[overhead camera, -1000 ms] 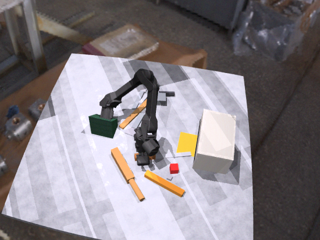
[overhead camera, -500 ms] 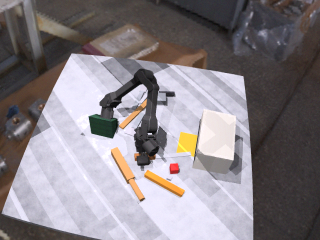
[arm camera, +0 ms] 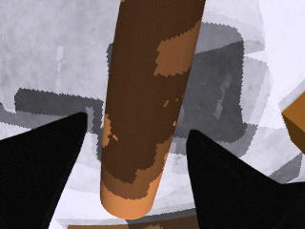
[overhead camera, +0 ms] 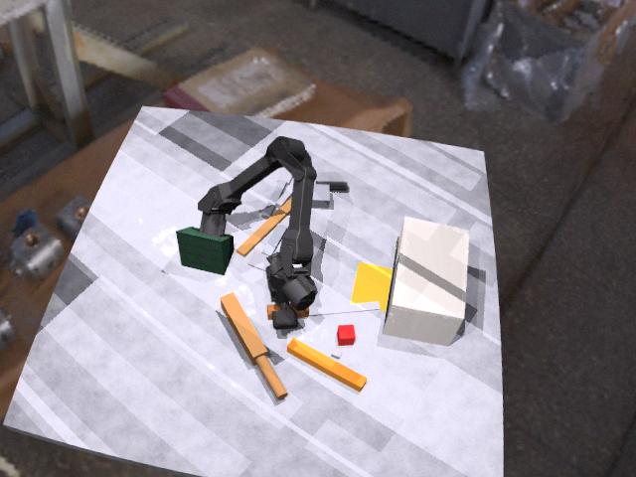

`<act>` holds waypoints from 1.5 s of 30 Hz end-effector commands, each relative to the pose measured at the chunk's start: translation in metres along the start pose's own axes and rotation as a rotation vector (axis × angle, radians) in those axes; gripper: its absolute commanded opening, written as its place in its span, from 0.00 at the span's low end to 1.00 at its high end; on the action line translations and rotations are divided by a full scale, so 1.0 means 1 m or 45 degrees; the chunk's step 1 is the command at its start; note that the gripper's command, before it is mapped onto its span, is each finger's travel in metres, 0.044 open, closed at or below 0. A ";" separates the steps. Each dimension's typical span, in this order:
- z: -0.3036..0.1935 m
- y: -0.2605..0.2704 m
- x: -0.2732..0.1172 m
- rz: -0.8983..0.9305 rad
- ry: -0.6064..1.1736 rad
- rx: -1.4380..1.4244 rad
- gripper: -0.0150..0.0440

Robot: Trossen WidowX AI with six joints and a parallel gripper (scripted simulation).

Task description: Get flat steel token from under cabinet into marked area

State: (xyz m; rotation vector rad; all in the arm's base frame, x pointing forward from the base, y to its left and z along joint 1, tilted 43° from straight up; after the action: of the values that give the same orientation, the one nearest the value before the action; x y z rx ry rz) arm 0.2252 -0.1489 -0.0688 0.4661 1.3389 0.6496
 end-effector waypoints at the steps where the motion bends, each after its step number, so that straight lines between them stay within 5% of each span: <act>1: 0.000 0.000 0.000 0.000 0.000 0.000 0.67; 5: 0.000 0.000 0.000 0.000 0.000 0.000 0.49; 13: 0.000 0.000 0.000 0.000 0.000 0.000 0.40; 17: 0.000 0.000 0.000 0.000 0.000 0.000 0.25; 45: 0.045 0.005 0.000 0.002 0.002 0.001 0.25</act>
State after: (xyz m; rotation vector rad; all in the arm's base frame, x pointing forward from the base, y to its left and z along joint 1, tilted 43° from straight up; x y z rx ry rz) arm 0.2599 -0.1435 -0.0599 0.4737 1.3402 0.6512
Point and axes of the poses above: the point midway between the two fingers, 35 mm back from their tips, its own x axis out along the fingers, its own y axis across the jaws, z = x × y, the point moved 9 cm from there along -x, back along the fingers, and after that the axes turned 7 degrees about x, right-handed, at the moved point
